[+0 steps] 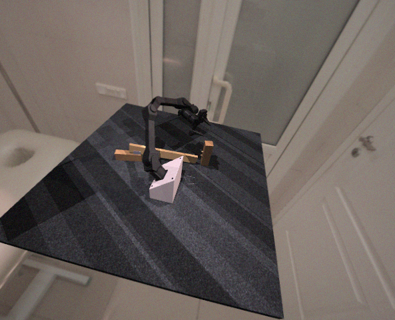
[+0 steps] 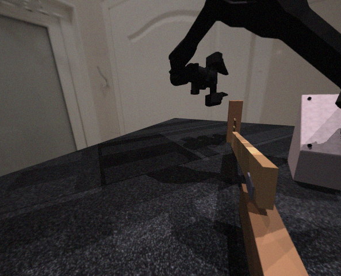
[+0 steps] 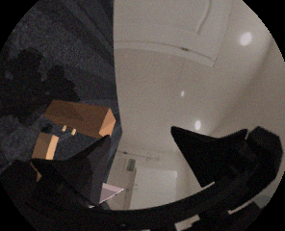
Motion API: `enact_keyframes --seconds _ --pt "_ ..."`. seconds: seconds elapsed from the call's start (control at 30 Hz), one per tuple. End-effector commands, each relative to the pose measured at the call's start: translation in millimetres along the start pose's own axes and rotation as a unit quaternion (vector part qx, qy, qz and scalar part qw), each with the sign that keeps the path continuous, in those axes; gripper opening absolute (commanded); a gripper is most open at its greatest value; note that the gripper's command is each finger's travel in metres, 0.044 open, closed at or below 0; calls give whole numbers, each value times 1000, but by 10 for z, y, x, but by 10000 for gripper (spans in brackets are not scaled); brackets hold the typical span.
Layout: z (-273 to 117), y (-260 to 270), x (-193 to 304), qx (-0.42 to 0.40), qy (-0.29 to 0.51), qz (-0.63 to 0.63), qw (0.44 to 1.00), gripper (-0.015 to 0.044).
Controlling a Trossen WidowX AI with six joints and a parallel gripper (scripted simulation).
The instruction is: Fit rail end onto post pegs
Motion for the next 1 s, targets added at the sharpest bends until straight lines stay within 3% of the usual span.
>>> enact_keyframes --seconds 0.0,0.2,0.43,0.7,0.9,0.97 --pt "-9 15 0 -1 -2 -7 1000 426" --pt "-75 242 48 -50 -39 -165 984 440" --pt "141 451 191 -152 -189 -434 867 440" --pt "496 588 509 -187 -411 -624 637 440" --pt "688 700 788 -106 -588 -668 445 440" --pt "719 724 847 -76 -620 -667 407 440"
Point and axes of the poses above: the point midway between the two fingers, 35 mm back from their tips, its own z axis out along the fingers, its own y axis across the jaws, x = y × z, the point moved 10 cm from there along -z, back along the fingers, and after that the axes turned 12 degrees about -z, right-handed, at the moved point
